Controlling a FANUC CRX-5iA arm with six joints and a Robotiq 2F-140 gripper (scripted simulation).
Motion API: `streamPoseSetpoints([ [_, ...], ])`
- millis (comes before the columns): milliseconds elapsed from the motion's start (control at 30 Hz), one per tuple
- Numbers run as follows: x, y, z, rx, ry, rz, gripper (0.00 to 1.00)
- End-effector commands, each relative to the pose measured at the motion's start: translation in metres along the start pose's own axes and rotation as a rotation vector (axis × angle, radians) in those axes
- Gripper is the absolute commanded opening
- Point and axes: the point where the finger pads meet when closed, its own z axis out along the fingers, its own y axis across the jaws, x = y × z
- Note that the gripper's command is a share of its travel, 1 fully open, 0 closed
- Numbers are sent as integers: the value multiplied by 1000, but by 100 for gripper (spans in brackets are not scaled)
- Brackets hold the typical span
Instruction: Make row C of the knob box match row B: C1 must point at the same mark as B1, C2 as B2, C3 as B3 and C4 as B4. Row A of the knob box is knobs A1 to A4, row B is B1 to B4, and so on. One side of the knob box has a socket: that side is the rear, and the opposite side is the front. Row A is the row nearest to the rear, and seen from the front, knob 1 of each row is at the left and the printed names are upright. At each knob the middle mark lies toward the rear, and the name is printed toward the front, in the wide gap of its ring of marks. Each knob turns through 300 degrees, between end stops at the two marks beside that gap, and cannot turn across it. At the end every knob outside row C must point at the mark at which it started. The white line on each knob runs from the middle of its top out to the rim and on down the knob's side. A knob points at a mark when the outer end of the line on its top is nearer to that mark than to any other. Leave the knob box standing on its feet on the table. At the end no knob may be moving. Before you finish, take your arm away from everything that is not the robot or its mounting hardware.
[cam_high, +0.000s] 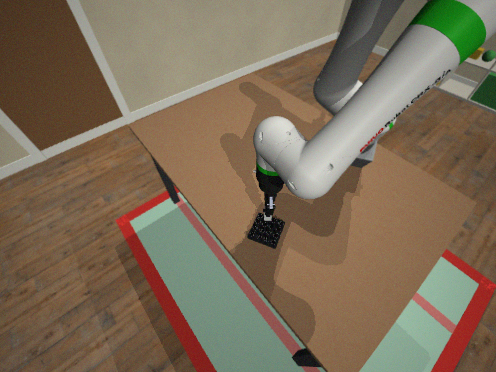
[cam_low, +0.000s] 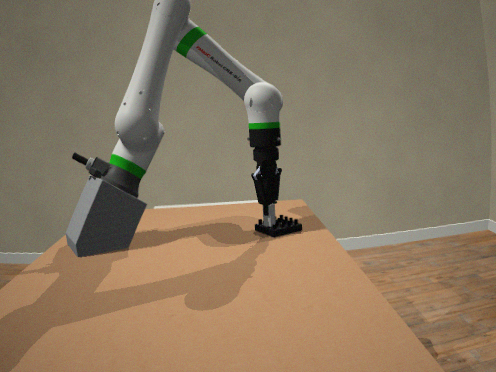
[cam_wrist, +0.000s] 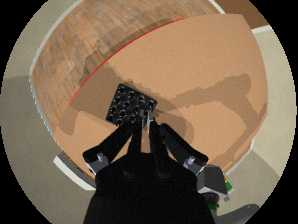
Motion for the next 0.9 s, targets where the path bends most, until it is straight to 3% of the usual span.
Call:
streamPoseSetpoints([
  [0, 0, 0, 0, 1, 0, -44, 5],
  [867, 0, 0, 0, 1, 0, -584, 5],
])
